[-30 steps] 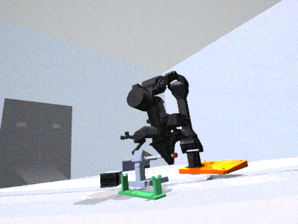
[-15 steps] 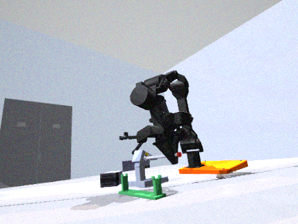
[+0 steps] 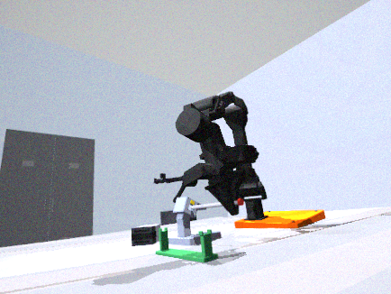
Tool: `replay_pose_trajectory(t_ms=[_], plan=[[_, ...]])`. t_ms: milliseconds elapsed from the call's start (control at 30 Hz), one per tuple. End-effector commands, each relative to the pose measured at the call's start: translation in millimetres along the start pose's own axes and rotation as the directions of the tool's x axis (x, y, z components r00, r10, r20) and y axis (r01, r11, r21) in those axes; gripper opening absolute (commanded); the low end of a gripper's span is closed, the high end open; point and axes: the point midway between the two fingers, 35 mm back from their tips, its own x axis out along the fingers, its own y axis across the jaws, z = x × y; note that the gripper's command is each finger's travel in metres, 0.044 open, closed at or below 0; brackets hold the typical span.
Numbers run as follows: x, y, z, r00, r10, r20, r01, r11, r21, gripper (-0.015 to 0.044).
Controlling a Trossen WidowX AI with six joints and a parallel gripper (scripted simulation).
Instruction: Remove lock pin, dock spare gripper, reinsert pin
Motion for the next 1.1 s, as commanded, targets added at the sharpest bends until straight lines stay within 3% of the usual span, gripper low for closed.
replay_pose_trajectory(t_ms=[0,1067], plan=[[-1,-1,3,1.000,-0.002,-0.005,0.002,1.000,0.003,0.0000],[-2,-2,32,1.000,0.017,-0.010,-0.017,1.000,0.009,0.0000]])
